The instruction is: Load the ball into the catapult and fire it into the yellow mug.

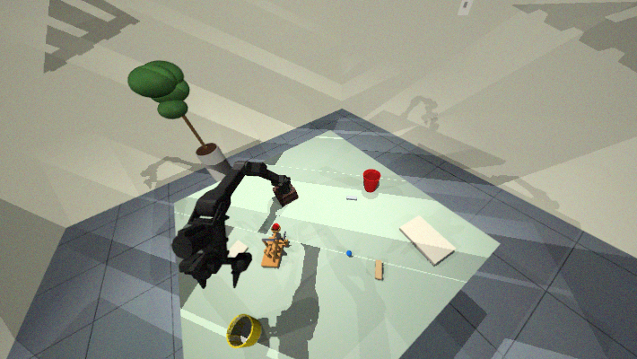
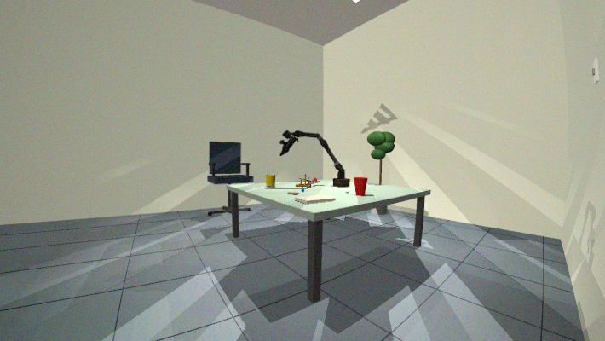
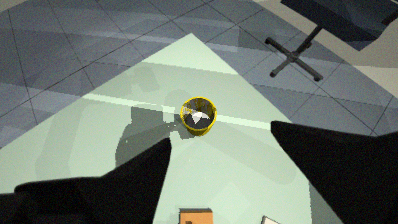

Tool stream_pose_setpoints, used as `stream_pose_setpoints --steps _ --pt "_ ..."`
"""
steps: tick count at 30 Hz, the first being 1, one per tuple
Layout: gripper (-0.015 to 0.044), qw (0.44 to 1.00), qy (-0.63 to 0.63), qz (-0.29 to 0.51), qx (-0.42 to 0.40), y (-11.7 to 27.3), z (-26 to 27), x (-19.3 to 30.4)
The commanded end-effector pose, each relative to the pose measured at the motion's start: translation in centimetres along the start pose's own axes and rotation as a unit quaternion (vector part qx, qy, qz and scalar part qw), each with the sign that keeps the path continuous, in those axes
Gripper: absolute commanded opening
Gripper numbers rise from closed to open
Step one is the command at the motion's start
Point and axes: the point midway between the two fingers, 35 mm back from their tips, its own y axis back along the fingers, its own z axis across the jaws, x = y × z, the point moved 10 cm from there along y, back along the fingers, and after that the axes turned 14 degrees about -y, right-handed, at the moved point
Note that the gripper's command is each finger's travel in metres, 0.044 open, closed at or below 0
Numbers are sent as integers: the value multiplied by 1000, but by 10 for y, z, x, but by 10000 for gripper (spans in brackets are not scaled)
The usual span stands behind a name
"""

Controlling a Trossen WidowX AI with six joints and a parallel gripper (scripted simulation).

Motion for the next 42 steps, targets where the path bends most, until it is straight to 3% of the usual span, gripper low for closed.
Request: stream_pose_setpoints --steps 1,16,27,42 --pt "387 1000 2 6 0 -7 0 0" --pt "0 1000 2 6 0 -7 0 0" --pt "0 1000 8 12 1 -8 3 2" --pt "0 977 152 147 26 -23 63 65"
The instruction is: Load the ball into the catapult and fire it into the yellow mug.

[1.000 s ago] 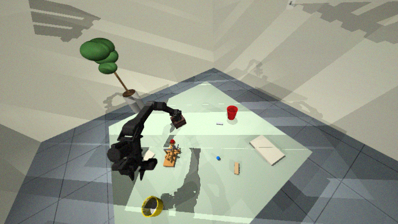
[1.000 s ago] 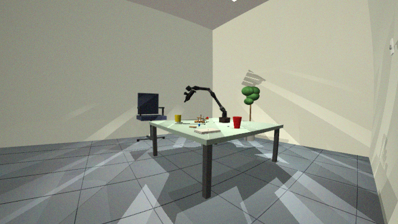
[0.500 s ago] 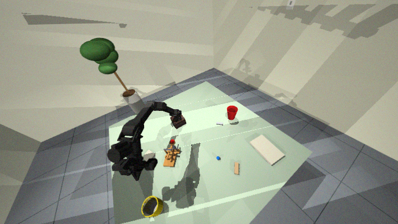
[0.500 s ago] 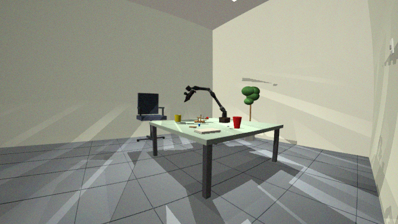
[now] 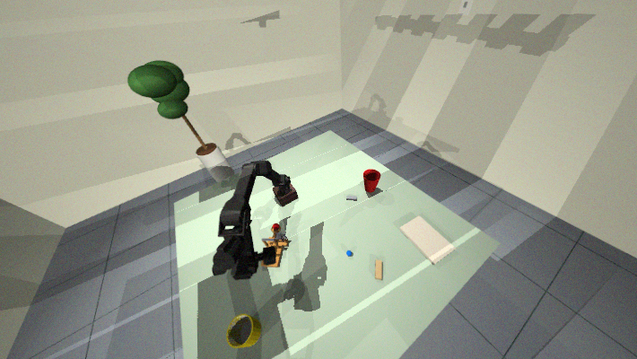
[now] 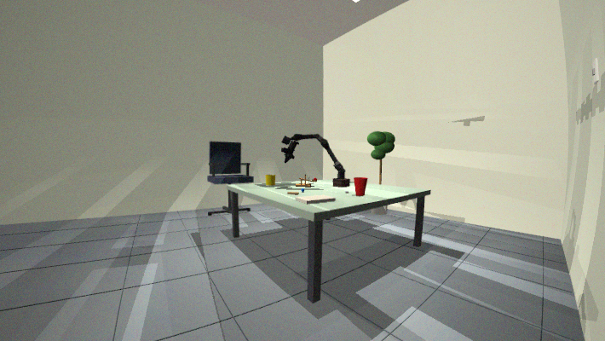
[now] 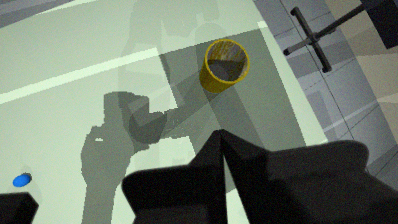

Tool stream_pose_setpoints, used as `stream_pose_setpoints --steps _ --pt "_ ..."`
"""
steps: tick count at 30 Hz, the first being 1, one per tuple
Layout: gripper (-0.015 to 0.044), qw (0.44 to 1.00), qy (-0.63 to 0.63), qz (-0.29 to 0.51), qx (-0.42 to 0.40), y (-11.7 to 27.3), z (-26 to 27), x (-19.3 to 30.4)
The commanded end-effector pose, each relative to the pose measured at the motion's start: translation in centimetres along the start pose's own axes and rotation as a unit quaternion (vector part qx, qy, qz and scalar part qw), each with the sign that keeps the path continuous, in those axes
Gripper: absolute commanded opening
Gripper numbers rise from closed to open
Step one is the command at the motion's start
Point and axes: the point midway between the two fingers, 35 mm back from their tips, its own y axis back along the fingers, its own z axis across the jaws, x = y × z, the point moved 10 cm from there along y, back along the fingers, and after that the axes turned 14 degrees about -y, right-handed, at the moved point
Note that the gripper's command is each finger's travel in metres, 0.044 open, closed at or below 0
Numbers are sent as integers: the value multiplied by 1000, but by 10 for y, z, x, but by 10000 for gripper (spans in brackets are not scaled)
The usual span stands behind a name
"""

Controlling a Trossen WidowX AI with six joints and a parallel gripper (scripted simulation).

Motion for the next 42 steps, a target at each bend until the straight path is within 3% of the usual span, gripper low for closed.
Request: stream_pose_setpoints --steps 1,22,42 --pt "0 999 42 32 9 -1 17 14" --pt "0 929 298 212 52 -14 99 103" --pt "0 756 544 350 97 -5 139 200"
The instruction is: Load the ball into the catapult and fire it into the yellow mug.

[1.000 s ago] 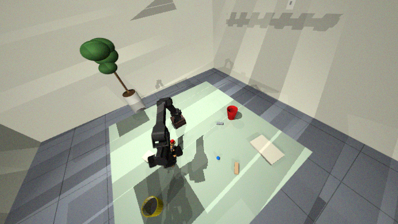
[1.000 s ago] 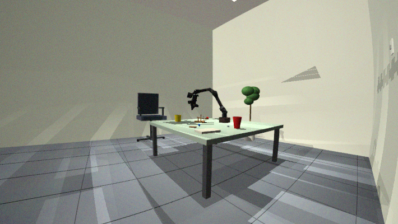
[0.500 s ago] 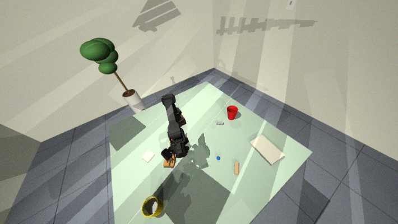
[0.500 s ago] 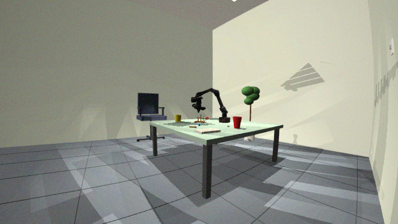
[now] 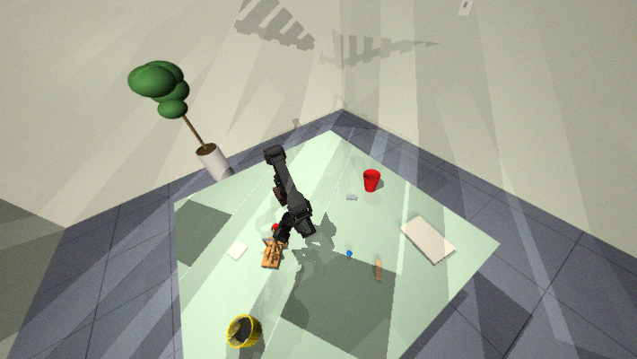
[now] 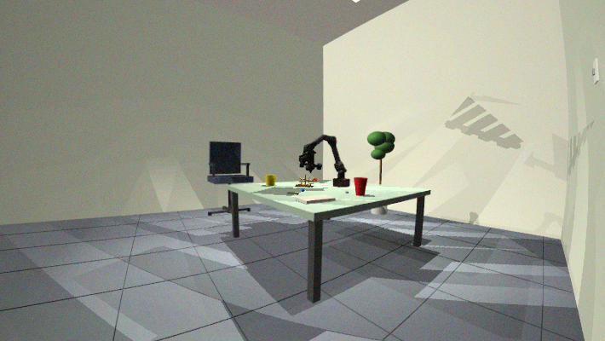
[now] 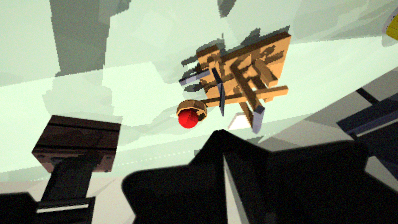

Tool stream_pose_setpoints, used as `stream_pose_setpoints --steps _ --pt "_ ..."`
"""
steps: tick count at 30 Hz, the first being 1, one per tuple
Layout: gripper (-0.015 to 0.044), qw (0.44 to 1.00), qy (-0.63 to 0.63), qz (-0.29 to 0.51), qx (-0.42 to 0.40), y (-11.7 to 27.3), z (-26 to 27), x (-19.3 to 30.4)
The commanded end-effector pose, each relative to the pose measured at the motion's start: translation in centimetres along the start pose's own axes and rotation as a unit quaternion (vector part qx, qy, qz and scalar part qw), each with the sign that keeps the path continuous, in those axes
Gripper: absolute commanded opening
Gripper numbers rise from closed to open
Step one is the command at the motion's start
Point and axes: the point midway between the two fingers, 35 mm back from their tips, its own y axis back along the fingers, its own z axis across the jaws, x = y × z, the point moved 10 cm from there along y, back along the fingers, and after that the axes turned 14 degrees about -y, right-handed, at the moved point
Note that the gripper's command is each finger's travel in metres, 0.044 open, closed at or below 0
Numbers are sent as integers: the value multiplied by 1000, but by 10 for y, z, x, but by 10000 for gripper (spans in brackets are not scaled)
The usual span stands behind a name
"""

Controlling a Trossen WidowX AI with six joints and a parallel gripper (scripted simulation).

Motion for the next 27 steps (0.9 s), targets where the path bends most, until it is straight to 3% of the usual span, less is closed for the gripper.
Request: stream_pose_setpoints --steps 1,27 --pt "0 997 60 35 16 -3 20 6" --pt "0 994 96 56 25 -26 37 -8"
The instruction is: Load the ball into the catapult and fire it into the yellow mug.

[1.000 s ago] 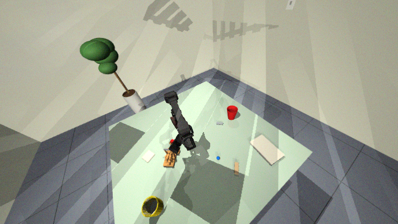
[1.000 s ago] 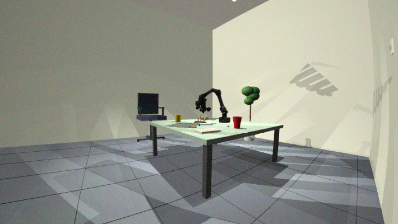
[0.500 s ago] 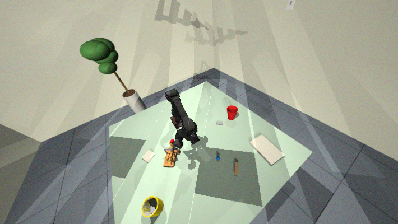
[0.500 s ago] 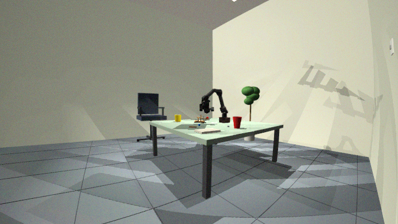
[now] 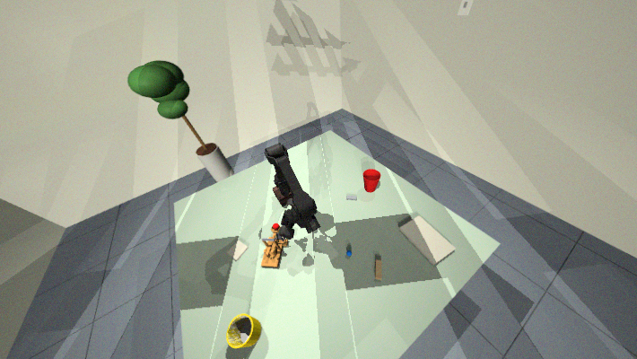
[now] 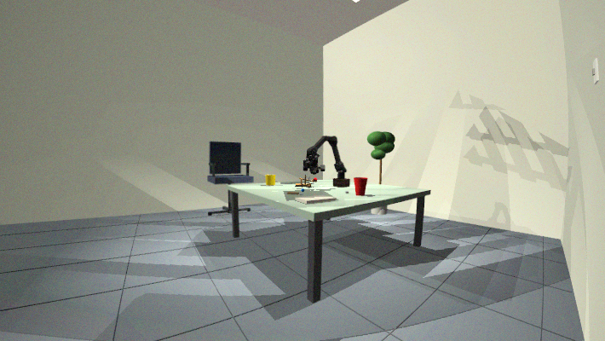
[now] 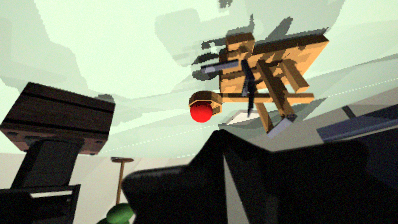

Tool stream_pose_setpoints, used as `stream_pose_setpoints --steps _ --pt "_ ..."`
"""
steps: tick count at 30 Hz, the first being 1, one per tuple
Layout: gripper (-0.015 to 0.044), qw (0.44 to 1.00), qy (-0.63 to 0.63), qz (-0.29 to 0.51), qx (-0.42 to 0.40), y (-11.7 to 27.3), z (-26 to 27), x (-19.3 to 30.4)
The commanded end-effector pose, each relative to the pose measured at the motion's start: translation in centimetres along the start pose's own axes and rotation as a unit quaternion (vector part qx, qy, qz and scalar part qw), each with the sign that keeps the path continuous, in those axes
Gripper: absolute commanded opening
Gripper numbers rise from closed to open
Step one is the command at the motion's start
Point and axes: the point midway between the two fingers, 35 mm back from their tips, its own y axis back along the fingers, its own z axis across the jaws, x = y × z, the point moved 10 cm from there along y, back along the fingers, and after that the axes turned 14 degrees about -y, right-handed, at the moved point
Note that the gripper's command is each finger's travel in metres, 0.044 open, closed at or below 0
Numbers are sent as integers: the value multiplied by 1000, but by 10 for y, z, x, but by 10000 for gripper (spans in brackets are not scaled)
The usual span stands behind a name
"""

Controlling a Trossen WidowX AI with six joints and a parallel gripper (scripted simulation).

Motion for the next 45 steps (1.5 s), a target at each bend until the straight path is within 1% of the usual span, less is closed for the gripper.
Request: stream_pose_setpoints --steps 1,45 --pt "0 1000 7 8 -3 -9 2 -7" --pt "0 1000 8 8 -3 -62 19 -53"
